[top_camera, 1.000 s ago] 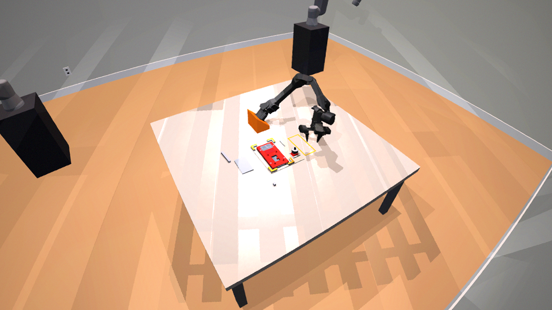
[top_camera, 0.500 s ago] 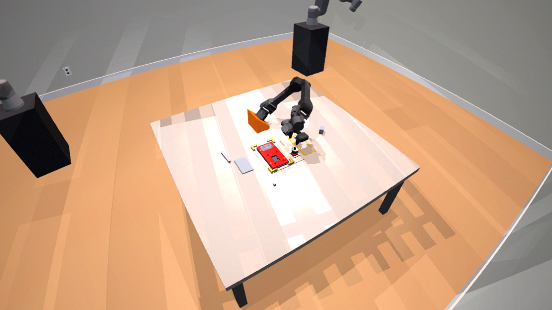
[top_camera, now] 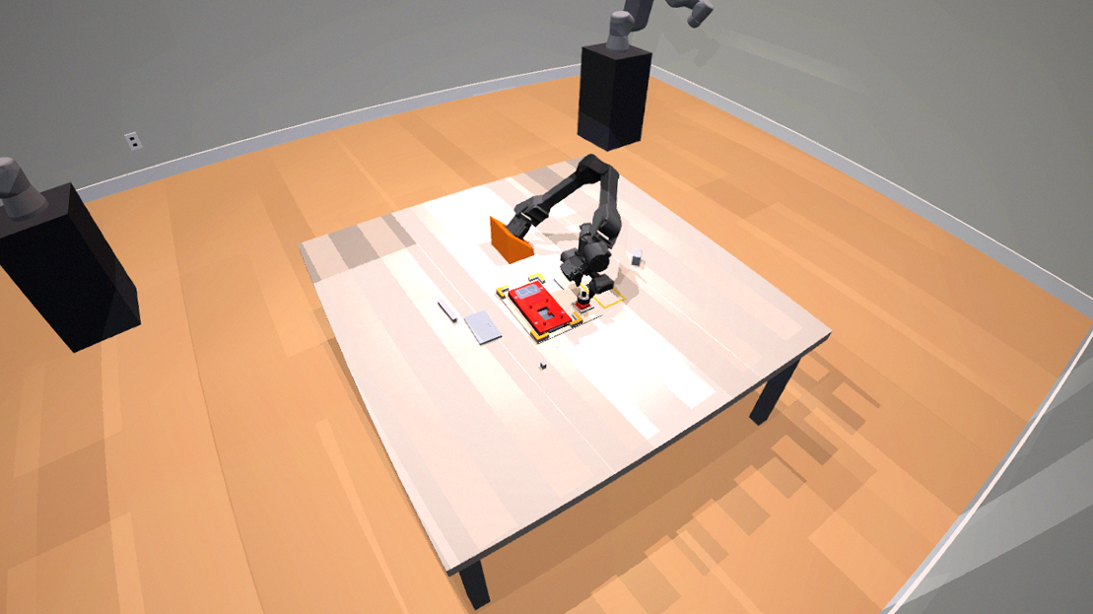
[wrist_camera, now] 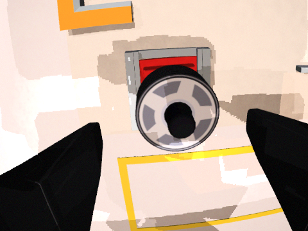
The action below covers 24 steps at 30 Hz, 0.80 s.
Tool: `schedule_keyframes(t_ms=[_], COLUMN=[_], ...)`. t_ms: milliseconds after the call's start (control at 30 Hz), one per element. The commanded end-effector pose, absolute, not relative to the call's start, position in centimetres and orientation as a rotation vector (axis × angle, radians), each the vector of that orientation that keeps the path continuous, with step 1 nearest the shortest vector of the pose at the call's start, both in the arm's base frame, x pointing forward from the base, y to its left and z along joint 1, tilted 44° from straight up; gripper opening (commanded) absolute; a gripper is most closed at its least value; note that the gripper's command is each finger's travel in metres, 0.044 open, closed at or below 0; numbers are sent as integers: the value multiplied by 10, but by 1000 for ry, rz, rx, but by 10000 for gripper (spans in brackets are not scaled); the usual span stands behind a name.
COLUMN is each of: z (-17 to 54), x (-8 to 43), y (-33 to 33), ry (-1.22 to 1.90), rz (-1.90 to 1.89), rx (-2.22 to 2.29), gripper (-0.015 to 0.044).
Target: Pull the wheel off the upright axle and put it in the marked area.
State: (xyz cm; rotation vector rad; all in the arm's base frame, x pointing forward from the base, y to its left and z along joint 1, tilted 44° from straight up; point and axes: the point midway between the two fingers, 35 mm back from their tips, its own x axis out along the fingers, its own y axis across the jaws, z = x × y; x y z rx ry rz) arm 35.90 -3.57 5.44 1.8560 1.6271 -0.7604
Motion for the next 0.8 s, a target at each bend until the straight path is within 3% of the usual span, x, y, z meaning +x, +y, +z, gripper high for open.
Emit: schedule_keyframes(t_ms=[0,133,233,533,733,767], z=[38,35,37,37,38,38], x=[359,359,358,358,358,358], y=[-17,-13,-14,-14,-15,-15], ry=[1641,1641,1648,1648,1648,1648], rz=[-759,-758,-760,-760,-760,-760], rx=[1860,1860,1847,1847,1847,1847], gripper=[300,300,221,161,4,0])
